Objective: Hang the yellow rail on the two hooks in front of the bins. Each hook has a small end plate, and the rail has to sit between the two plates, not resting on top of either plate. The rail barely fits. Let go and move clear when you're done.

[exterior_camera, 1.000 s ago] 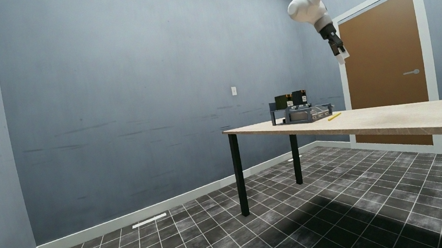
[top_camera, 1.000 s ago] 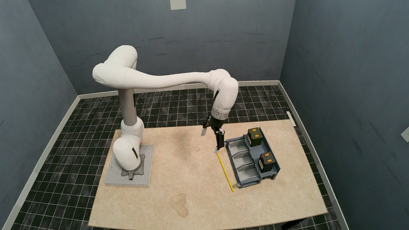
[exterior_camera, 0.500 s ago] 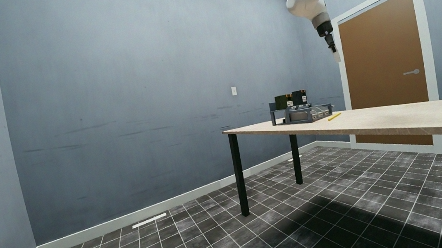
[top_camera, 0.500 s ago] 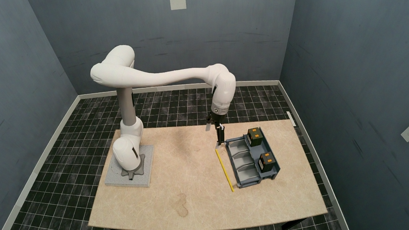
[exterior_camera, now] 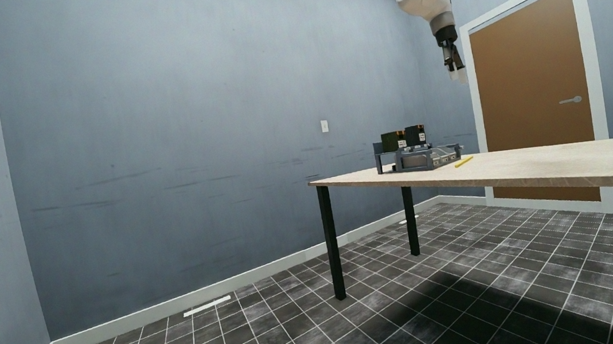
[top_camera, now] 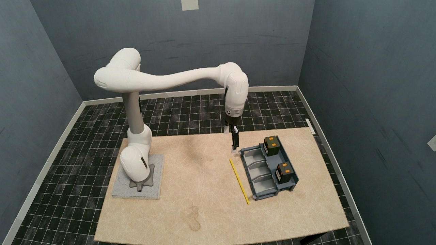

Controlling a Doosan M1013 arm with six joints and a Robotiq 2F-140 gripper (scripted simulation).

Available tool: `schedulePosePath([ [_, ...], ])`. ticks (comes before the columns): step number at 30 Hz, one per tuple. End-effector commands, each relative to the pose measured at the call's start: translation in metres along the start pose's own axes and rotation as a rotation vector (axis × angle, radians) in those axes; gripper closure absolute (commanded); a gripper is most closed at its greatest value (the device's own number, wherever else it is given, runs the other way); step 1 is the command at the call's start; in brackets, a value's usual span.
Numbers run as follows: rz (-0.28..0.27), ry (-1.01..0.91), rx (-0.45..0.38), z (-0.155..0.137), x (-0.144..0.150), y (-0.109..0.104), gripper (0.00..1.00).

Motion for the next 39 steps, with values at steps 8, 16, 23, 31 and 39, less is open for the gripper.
schedulePosePath([
  [8, -0.002, 0.025, 0.033, 0.005, -0.006, -0.007, 0.00],
  [16, 0.014, 0.123, 0.104, 0.015, -0.021, -0.024, 0.00],
  [23, 0.014, 0.123, 0.104, 0.015, -0.021, -0.024, 0.00],
  [31, 0.024, 0.321, 0.085, 0.021, -0.001, 0.027, 0.00],
  [39, 0.024, 0.321, 0.085, 0.021, -0.001, 0.027, 0.00],
])
Point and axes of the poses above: the point where the finger pads meet when closed, its own y axis out along the fingers, its own x axis across the jaws, z = x × y, the point moved 10 cm from there along -y, back along the fingers
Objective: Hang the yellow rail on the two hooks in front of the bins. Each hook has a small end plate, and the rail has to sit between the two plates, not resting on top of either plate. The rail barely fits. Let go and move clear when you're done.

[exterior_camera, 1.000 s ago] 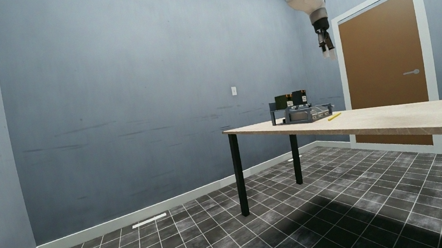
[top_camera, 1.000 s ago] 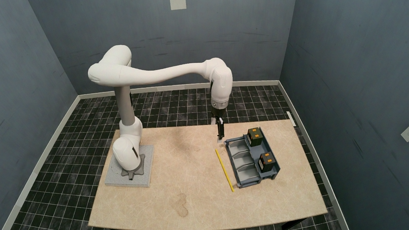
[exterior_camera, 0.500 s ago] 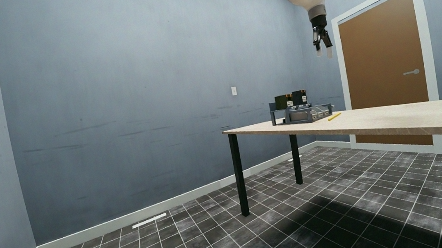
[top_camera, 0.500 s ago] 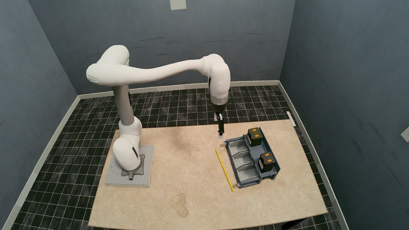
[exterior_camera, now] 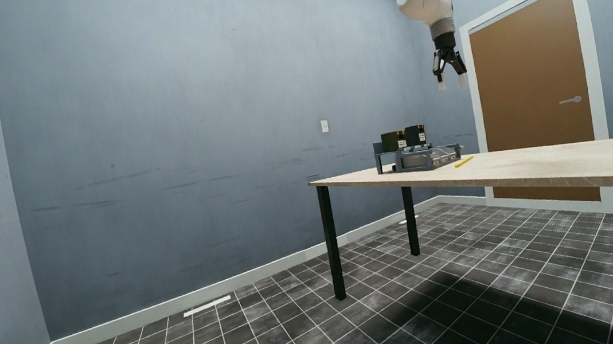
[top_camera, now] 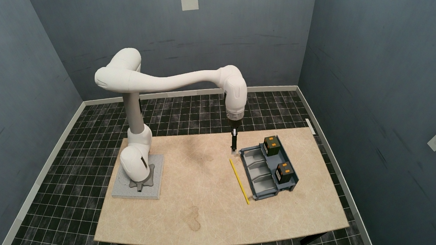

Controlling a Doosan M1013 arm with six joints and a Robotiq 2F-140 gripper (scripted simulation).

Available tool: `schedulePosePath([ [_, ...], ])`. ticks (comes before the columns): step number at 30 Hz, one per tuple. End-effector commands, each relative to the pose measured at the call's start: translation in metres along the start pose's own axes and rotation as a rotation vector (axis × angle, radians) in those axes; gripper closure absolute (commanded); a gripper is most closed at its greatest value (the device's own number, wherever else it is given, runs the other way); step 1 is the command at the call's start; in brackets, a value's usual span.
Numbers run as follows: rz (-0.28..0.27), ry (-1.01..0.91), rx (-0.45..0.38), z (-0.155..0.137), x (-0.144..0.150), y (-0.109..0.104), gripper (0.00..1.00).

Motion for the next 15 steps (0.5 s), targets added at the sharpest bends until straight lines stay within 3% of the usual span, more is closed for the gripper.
schedulePosePath([
  [1, 0.001, 0.010, 0.002, 0.002, 0.001, 0.005, 0.00],
  [5, 0.001, 0.043, 0.001, 0.002, 0.003, 0.009, 0.00],
  [9, 0.003, 0.203, 0.001, 0.010, 0.016, 0.047, 0.00],
  [15, 0.003, 0.203, 0.001, 0.010, 0.016, 0.047, 0.00],
])
Point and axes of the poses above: the point where the finger pads meet when closed, its own y axis out along the fingers, its own x axis across the jaws, z = x × y, the point moved 10 cm from there along -y, back along the fingers
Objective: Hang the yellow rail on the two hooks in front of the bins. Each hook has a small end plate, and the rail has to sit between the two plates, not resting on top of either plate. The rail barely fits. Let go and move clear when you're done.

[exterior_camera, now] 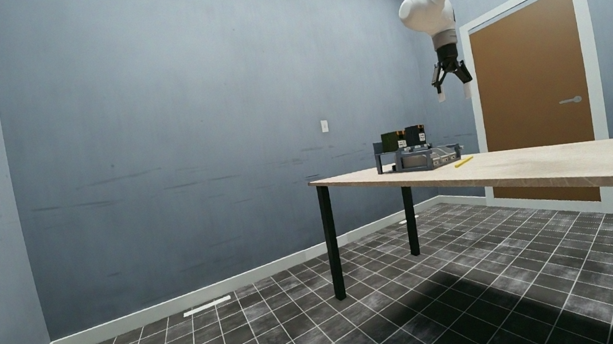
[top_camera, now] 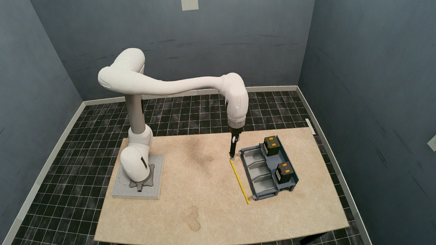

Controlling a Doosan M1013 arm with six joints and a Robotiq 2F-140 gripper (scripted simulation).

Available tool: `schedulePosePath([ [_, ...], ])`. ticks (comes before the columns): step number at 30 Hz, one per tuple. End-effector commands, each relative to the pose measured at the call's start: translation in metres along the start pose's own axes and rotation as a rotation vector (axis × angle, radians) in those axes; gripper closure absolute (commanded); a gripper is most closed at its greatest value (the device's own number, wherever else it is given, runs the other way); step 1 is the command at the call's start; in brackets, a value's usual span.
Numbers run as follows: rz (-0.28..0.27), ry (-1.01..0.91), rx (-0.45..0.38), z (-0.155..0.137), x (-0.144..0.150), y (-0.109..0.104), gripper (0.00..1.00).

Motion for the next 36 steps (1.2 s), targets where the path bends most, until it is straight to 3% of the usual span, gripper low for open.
schedulePosePath([
  [1, 0.002, 0.015, 0.002, 0.003, 0.001, 0.006, 0.00],
  [7, 0.001, 0.048, 0.002, 0.003, 0.003, 0.010, 0.00],
  [11, 0.004, 0.208, 0.001, 0.013, 0.014, 0.047, 0.00],
  [23, 0.004, 0.208, 0.001, 0.013, 0.014, 0.047, 0.00],
  [28, 0.006, 0.401, 0.000, 0.024, 0.026, 0.089, 0.00],
  [36, 0.006, 0.401, 0.000, 0.024, 0.026, 0.089, 0.00],
])
Point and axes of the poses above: the point where the finger pads meet when closed, its own y axis out along the fingers, its own x axis across the jaws, z = x × y, the point moved 10 cm from there along -y, back along the fingers
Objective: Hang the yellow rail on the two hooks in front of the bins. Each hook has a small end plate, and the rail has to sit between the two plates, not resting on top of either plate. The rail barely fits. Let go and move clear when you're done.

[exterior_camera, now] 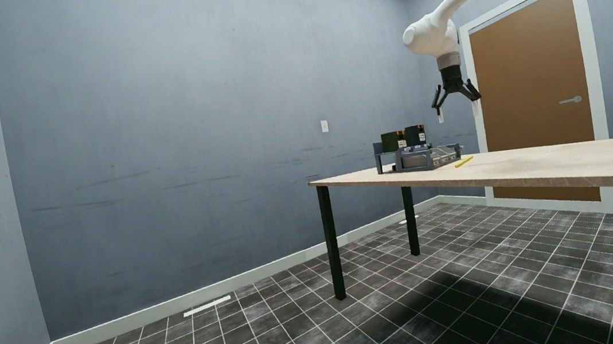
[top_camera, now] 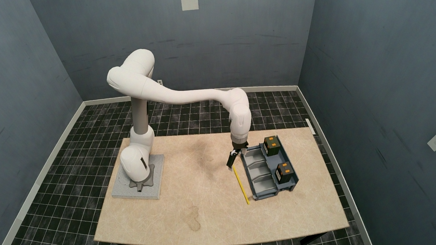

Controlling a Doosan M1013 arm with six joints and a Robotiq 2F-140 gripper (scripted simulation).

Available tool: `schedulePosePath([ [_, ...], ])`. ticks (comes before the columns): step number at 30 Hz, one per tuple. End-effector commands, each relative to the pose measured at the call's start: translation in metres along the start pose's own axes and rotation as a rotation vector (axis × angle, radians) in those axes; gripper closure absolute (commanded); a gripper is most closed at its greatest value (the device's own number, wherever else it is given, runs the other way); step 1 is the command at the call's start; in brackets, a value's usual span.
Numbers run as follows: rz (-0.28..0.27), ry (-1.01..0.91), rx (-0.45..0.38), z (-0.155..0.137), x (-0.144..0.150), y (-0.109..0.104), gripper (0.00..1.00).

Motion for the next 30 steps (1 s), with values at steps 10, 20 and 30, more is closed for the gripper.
schedulePosePath([
  [10, 0.004, 0.203, 0.000, 0.024, 0.011, 0.065, 0.00],
  [20, 0.004, 0.203, 0.000, 0.024, 0.011, 0.065, 0.00],
  [30, 0.007, 0.396, -0.001, 0.038, 0.017, 0.103, 0.00],
])
Point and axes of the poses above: the point where the finger pads meet when closed, its own y axis out along the fingers, its own x axis across the jaws, z = x × y, the point moved 10 cm from there along -y, back along the fingers
